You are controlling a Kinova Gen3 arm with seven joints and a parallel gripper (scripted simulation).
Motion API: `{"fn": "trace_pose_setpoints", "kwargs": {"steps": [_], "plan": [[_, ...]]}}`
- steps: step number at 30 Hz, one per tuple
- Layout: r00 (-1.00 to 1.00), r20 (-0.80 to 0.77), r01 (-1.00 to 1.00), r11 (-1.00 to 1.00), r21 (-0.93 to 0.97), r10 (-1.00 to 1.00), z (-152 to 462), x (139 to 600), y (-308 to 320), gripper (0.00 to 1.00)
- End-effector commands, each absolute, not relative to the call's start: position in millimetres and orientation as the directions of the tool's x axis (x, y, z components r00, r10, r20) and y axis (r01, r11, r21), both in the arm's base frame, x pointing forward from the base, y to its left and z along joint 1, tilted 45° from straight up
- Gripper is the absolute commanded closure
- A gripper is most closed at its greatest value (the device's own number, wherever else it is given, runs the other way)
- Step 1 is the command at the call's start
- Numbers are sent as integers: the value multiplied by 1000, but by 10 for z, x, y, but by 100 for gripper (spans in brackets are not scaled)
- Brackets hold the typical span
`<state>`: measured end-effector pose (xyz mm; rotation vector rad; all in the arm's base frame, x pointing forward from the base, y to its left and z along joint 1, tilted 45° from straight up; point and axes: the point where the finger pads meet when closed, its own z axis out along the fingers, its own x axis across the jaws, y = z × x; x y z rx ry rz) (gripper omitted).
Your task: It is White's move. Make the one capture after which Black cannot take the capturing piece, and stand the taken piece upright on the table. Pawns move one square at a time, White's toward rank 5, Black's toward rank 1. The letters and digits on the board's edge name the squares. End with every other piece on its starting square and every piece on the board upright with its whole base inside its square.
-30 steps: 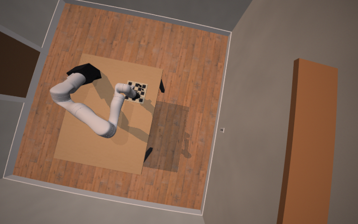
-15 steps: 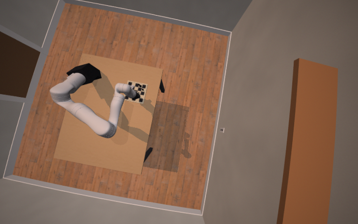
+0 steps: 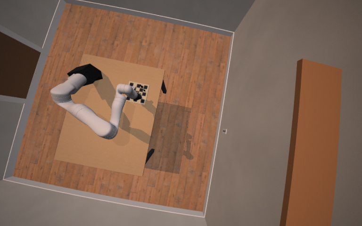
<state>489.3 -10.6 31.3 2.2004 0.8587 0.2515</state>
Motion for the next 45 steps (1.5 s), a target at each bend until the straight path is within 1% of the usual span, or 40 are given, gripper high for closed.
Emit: {"fn": "trace_pose_setpoints", "kwargs": {"steps": [1,10,28,41,45], "plan": [[755,-81,503,-495,708,651,319,4896,-97,100],[755,-81,503,-495,708,651,378,4860,-49,100],[755,-81,503,-495,708,651,999,4487,461,100],[755,-81,503,-495,708,651,1020,4475,478,100],[749,-88,511,-488,708,656,1032,4532,501,100]]}}
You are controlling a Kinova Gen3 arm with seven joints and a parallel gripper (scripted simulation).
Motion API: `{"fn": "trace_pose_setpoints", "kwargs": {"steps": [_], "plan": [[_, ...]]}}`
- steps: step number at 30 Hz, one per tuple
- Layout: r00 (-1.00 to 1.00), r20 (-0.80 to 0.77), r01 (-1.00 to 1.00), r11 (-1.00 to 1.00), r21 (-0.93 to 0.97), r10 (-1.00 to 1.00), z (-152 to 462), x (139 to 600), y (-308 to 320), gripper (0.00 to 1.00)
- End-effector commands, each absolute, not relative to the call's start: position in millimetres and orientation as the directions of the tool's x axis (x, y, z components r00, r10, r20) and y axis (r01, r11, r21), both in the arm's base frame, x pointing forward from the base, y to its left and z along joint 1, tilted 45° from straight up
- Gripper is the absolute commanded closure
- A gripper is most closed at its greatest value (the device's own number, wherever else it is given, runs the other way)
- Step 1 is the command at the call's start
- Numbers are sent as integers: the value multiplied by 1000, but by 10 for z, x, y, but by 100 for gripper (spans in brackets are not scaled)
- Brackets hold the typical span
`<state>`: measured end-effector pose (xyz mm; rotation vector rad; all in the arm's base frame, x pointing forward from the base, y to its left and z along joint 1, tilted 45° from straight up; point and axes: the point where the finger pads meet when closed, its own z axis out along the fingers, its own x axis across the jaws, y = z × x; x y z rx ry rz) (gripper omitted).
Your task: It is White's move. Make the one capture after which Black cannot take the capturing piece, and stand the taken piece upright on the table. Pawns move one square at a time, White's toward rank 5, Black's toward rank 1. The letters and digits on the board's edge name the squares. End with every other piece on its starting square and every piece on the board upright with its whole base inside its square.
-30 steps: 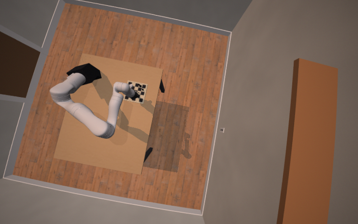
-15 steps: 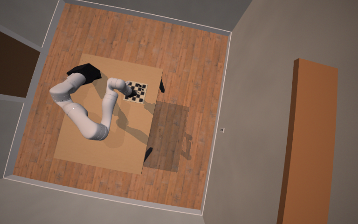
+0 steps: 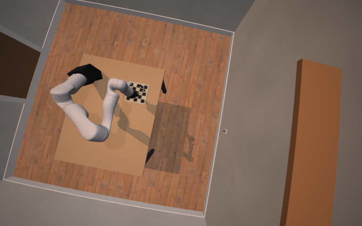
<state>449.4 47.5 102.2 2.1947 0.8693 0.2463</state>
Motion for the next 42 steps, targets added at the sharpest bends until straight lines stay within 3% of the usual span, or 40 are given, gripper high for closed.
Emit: {"fn": "trace_pose_setpoints", "kwargs": {"steps": [1,18,42], "plan": [[746,-93,516,-484,707,660,1040,4567,514,100],[651,-208,631,-369,682,730,1288,5399,724,100],[648,-212,635,-365,681,732,1265,5449,700,100]]}}
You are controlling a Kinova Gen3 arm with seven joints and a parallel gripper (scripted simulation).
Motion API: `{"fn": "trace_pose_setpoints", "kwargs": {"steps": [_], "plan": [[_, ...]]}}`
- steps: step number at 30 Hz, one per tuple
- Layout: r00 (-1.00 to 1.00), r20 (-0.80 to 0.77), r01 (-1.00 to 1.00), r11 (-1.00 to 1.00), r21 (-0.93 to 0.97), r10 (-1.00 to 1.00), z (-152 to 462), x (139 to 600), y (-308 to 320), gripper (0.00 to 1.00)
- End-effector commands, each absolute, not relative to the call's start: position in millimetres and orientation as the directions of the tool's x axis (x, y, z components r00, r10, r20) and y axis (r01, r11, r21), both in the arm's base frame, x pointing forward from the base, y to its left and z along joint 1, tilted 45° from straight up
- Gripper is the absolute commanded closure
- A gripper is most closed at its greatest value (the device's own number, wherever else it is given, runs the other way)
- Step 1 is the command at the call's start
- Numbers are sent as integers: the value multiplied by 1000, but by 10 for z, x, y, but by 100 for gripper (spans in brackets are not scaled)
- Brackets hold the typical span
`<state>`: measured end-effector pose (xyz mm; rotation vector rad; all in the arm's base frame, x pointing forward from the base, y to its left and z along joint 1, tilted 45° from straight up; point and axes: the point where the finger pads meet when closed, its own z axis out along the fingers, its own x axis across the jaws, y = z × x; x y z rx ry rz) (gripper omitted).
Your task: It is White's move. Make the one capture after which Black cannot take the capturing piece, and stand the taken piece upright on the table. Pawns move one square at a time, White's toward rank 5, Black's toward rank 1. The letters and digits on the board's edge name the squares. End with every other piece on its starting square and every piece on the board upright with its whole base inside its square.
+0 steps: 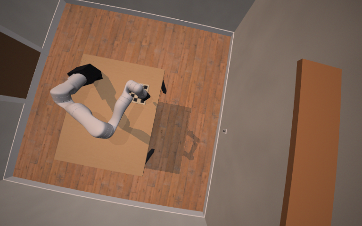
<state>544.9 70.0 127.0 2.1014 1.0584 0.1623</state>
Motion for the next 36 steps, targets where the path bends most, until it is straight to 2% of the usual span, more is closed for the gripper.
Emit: {"fn": "trace_pose_setpoints", "kwargs": {"steps": [1,23,36], "plan": [[648,-212,635,-365,681,732,1251,5457,689,100],[648,-212,635,-365,681,732,685,5814,229,100],[648,-212,635,-365,681,732,631,5847,185,100]]}}
